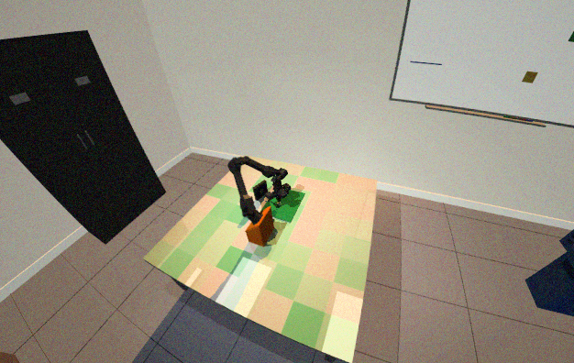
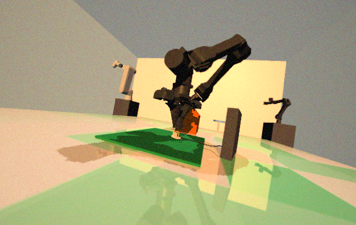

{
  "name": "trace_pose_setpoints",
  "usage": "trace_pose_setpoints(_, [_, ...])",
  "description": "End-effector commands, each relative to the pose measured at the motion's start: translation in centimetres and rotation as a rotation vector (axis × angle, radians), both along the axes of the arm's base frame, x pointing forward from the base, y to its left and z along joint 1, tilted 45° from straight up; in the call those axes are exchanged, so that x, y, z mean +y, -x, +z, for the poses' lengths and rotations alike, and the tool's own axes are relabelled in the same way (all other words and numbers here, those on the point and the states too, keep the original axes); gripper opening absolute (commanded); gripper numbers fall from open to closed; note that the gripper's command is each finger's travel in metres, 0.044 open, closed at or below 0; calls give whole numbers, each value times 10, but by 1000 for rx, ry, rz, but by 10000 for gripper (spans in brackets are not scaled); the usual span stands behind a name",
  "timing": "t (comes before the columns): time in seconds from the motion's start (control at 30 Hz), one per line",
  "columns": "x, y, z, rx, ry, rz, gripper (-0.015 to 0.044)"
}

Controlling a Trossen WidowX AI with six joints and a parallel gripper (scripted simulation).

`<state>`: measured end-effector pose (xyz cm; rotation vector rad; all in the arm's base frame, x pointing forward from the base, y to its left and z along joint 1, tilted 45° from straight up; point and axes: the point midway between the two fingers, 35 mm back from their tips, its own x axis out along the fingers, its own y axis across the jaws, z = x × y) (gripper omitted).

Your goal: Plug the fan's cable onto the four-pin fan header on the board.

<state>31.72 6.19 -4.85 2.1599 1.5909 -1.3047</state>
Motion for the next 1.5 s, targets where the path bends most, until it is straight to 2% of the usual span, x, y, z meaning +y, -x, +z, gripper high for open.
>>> trace_pose_setpoints(0.0, [4, 3, -5, 12, -7, -2, 0])
trace_pose_setpoints(1.47, [8, 2, -8, 17, -7, -7, 0])
